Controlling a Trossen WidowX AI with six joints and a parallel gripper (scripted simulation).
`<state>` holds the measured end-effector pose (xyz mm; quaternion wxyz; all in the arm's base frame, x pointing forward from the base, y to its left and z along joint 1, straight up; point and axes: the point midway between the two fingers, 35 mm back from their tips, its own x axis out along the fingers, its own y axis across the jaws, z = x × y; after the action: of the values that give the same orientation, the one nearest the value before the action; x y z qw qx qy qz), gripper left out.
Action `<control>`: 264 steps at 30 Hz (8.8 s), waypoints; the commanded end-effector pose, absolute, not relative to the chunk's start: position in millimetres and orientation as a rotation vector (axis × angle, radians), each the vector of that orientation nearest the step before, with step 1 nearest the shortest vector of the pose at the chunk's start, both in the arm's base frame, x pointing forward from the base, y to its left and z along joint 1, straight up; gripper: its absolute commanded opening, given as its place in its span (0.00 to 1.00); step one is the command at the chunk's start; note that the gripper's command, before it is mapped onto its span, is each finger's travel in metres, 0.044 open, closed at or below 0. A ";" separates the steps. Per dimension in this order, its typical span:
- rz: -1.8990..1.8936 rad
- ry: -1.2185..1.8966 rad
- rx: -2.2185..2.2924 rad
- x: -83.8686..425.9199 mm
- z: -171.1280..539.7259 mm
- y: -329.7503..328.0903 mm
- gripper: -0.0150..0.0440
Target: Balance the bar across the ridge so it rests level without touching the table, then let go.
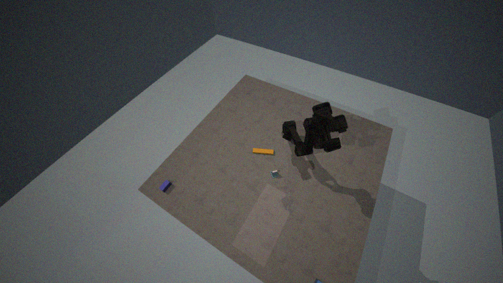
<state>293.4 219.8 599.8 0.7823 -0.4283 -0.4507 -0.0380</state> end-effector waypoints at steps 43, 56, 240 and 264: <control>-0.643 -1.455 -0.026 5.1 677.7 -32.9 0.79; -0.712 -1.373 0.272 1.0 647.4 -122.4 0.79; -0.882 1.353 0.888 225.8 115.3 -121.5 0.25; -1.078 1.251 1.095 251.7 145.3 -96.3 0.25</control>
<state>243.1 -102.9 144.3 0.5660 0.4414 0.5455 -0.4327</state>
